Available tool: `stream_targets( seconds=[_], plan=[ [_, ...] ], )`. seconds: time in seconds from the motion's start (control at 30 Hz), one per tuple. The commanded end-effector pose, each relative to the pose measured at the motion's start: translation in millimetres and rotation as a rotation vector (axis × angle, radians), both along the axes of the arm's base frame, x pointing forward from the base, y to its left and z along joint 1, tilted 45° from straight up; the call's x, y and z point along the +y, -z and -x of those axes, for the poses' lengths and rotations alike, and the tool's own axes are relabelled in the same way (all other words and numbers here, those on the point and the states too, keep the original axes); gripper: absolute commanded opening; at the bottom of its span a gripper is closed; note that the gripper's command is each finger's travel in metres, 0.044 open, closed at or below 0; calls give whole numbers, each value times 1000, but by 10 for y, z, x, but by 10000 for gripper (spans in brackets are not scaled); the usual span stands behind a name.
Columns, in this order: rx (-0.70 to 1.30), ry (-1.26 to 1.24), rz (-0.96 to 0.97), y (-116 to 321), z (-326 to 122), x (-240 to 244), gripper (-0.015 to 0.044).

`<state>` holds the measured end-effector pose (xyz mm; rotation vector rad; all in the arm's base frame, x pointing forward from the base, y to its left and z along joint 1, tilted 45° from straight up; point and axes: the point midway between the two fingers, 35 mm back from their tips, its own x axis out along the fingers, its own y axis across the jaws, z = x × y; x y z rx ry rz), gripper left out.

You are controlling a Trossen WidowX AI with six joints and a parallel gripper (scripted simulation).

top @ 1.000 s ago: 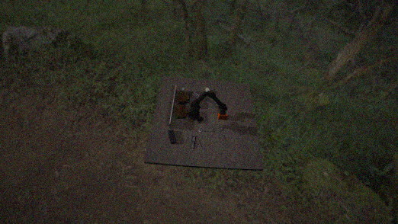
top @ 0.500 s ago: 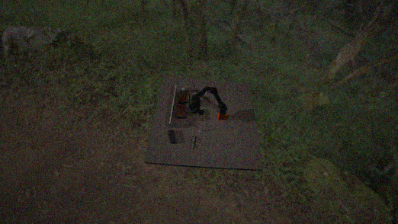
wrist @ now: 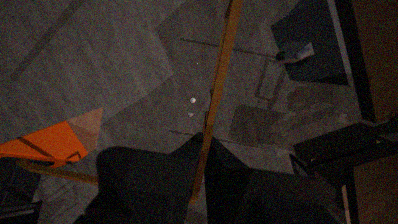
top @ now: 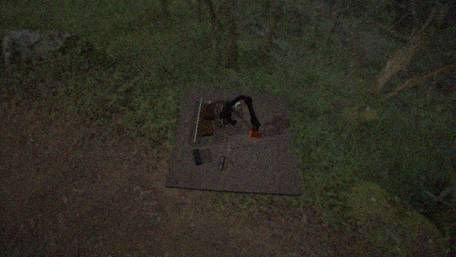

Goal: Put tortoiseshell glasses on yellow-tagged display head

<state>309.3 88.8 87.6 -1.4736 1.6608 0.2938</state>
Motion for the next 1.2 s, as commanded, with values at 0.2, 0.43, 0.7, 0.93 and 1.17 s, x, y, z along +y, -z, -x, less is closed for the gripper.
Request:
stream_targets(
  seconds=[0.2,0.43,0.7,0.93,1.17],
  plan=[
    [77,-80,23,-258,213,-408,0],
    [95,-98,28,-309,273,-503,0],
    [95,-99,27,-268,260,-536,0],
    [95,-99,26,-223,246,-574,0],
    [95,-99,25,-179,234,-613,0]
  ],
)
